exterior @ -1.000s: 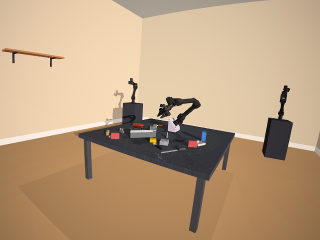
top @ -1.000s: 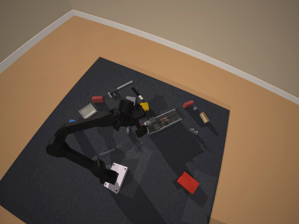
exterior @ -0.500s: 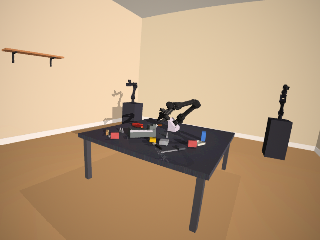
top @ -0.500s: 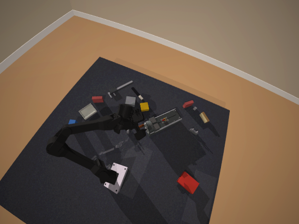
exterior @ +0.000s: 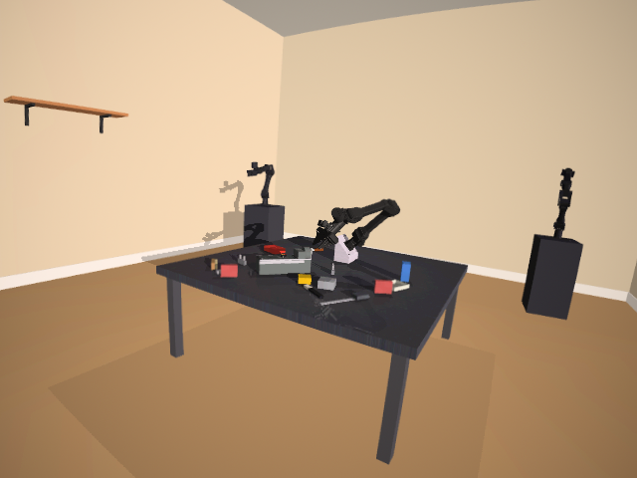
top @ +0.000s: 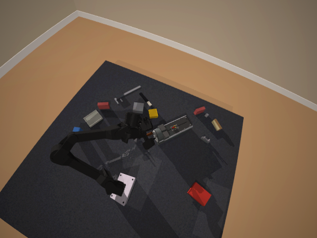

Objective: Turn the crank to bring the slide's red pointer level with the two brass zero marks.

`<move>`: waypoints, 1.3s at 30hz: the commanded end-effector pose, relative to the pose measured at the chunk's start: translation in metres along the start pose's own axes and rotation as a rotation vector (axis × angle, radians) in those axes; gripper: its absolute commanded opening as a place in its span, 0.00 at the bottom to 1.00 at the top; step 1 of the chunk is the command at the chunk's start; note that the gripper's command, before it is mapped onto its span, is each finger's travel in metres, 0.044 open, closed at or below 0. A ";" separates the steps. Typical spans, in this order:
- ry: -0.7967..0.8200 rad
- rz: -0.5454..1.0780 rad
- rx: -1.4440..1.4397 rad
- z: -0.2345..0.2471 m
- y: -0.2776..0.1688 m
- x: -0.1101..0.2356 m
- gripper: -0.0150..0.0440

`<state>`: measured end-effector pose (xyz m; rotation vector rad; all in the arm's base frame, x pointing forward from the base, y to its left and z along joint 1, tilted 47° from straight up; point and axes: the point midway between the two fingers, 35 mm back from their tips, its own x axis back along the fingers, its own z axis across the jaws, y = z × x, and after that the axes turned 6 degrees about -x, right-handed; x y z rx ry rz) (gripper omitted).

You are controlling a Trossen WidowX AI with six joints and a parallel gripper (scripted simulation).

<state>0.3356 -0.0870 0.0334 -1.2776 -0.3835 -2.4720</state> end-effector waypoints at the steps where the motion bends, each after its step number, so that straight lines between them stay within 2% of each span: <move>1: -0.004 -0.002 -0.005 -0.002 -0.005 -0.005 1.00; 25: -0.002 -0.002 -0.007 -0.005 -0.031 -0.029 1.00; 39: -0.002 -0.002 -0.007 -0.005 -0.031 -0.029 0.38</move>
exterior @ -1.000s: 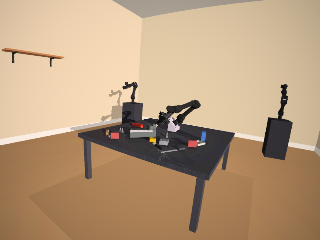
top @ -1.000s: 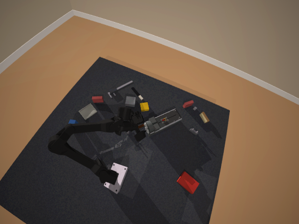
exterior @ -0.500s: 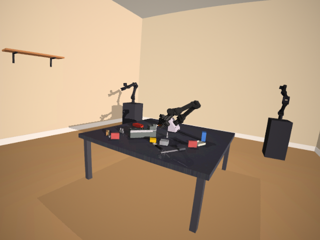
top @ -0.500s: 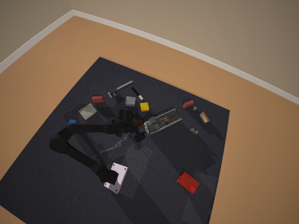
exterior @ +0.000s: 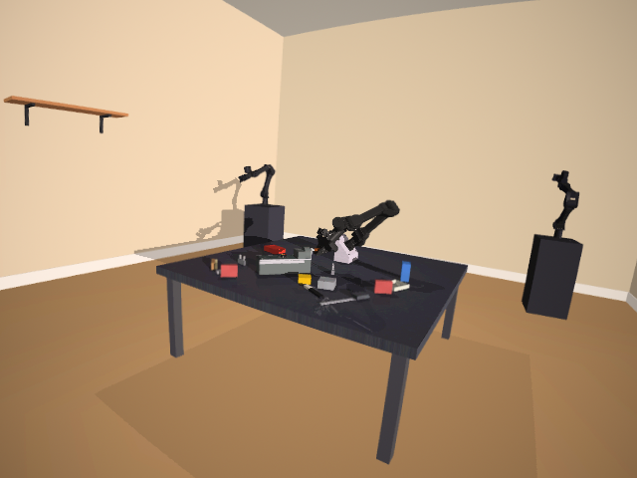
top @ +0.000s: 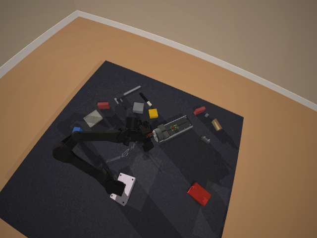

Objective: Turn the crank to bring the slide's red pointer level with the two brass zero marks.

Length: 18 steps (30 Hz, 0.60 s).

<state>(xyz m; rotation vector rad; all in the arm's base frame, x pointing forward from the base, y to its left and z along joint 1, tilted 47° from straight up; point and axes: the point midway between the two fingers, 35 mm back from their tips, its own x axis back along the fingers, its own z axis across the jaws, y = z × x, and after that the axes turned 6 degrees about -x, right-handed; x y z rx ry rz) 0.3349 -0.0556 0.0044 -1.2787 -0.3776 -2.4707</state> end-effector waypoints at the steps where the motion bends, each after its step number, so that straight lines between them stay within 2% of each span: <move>1: -0.001 -0.005 -0.004 0.000 0.001 0.000 0.33; 3: -0.001 -0.005 -0.004 0.000 0.001 0.000 0.25; 18: -0.002 -0.005 -0.004 -0.004 0.002 0.002 0.25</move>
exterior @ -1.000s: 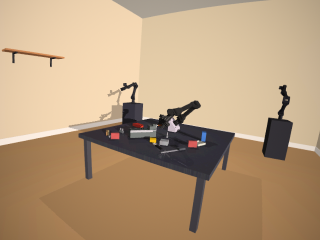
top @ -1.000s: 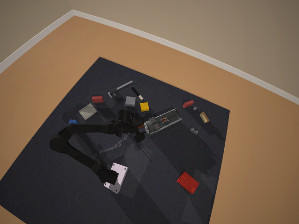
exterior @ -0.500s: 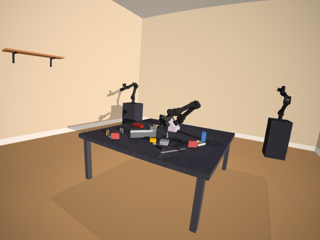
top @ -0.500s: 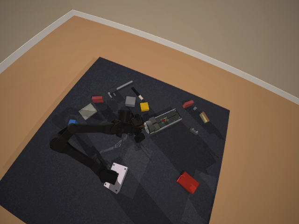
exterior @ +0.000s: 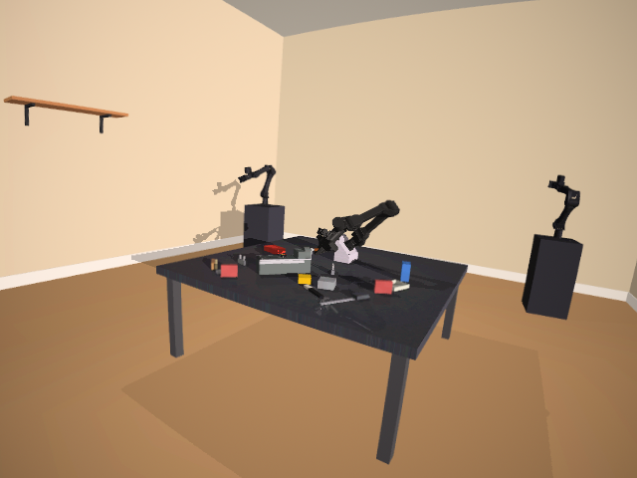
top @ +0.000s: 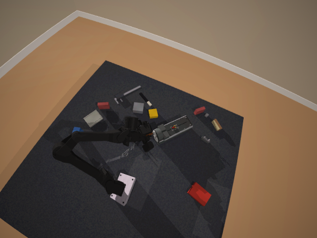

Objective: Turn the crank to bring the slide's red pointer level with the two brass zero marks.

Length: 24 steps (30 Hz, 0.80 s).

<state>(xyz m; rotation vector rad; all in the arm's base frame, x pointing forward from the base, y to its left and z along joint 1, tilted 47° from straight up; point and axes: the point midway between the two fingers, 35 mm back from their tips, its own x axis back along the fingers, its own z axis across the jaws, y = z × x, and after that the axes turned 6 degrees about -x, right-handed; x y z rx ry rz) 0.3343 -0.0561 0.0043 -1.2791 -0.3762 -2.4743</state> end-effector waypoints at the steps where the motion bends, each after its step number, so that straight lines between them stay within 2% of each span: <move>1: -0.002 -0.003 -0.001 -0.004 0.003 0.002 0.25; 24: -0.003 -0.003 -0.001 -0.023 0.007 0.005 0.25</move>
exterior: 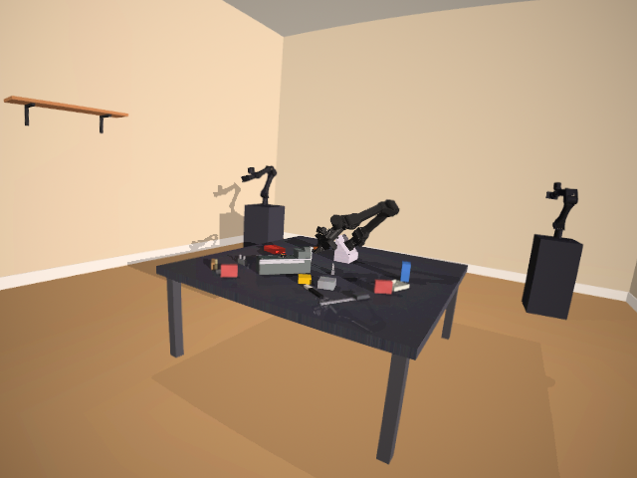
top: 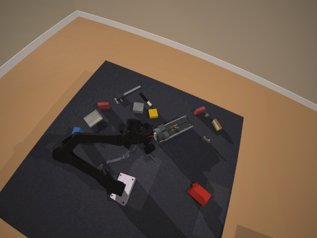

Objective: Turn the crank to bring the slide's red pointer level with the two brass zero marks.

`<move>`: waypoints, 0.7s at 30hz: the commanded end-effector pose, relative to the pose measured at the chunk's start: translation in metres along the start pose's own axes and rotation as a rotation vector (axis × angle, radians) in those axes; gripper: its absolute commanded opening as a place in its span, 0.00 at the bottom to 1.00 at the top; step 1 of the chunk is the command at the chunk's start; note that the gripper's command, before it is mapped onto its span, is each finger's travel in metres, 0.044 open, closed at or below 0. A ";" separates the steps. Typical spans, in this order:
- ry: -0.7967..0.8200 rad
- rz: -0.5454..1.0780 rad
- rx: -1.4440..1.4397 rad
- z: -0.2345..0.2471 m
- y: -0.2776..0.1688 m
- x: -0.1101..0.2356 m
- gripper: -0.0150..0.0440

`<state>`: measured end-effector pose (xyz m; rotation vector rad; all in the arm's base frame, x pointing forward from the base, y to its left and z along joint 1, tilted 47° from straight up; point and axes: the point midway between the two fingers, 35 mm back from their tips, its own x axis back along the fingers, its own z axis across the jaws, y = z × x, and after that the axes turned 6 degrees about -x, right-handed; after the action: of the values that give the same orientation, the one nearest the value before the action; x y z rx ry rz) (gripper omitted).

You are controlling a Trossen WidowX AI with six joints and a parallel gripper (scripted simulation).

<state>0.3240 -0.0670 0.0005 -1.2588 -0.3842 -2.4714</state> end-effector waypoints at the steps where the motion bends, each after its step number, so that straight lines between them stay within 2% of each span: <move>1: -0.015 -0.007 -0.012 -0.009 0.002 0.001 0.25; 21: -0.016 -0.007 -0.012 -0.016 0.000 -0.001 0.25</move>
<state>0.3193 -0.0694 -0.0043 -1.2518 -0.3826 -2.4753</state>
